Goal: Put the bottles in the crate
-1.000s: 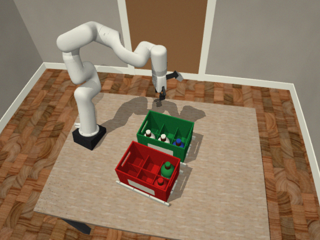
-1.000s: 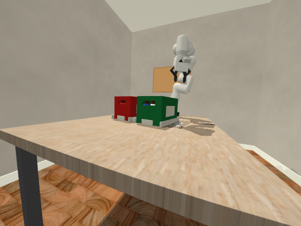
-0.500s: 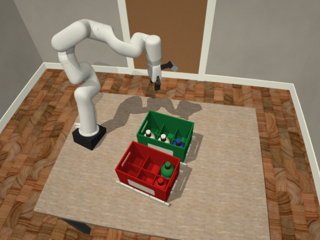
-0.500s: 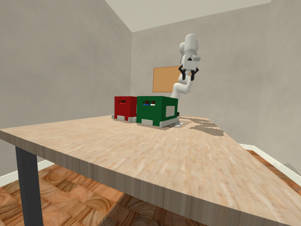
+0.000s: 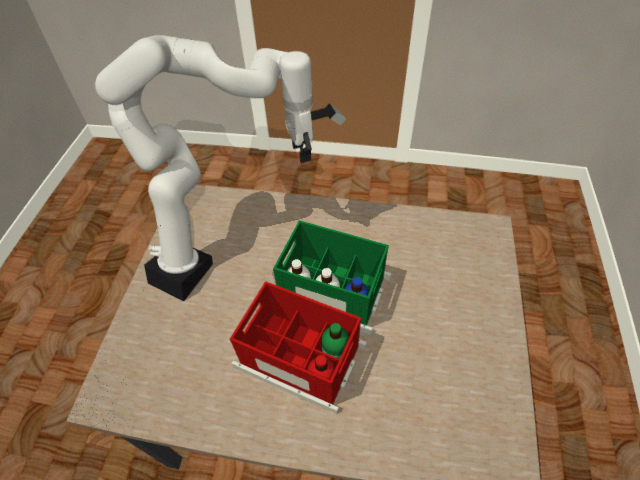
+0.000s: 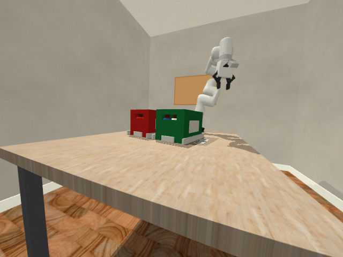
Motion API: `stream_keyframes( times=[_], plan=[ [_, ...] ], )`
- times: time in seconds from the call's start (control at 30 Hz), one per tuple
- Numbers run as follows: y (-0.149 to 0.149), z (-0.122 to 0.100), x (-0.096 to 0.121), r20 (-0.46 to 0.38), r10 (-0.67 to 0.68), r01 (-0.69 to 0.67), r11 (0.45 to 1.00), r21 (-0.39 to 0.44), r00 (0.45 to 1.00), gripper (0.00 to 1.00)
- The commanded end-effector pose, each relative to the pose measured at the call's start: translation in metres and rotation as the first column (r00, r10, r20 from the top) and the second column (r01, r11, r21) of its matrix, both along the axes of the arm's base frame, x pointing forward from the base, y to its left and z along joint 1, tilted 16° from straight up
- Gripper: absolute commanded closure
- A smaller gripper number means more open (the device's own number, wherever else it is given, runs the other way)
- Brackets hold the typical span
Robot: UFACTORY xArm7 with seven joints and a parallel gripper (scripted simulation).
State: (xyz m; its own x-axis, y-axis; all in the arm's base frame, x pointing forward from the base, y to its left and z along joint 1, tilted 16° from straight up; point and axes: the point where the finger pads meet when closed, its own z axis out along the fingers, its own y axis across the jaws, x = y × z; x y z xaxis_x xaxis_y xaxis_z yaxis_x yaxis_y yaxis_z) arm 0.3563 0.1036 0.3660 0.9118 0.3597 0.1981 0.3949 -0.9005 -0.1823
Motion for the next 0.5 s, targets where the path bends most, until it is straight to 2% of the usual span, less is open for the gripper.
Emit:
stream_keyframes(
  times=[0.0, 0.47],
  plan=[
    [0.018, 0.012, -0.011, 0.004, -0.001, 0.001, 1.0, 0.001, 1.0, 0.35],
    [0.064, 0.038, -0.039, 0.004, -0.001, 0.001, 1.0, 0.001, 1.0, 0.35]
  ],
)
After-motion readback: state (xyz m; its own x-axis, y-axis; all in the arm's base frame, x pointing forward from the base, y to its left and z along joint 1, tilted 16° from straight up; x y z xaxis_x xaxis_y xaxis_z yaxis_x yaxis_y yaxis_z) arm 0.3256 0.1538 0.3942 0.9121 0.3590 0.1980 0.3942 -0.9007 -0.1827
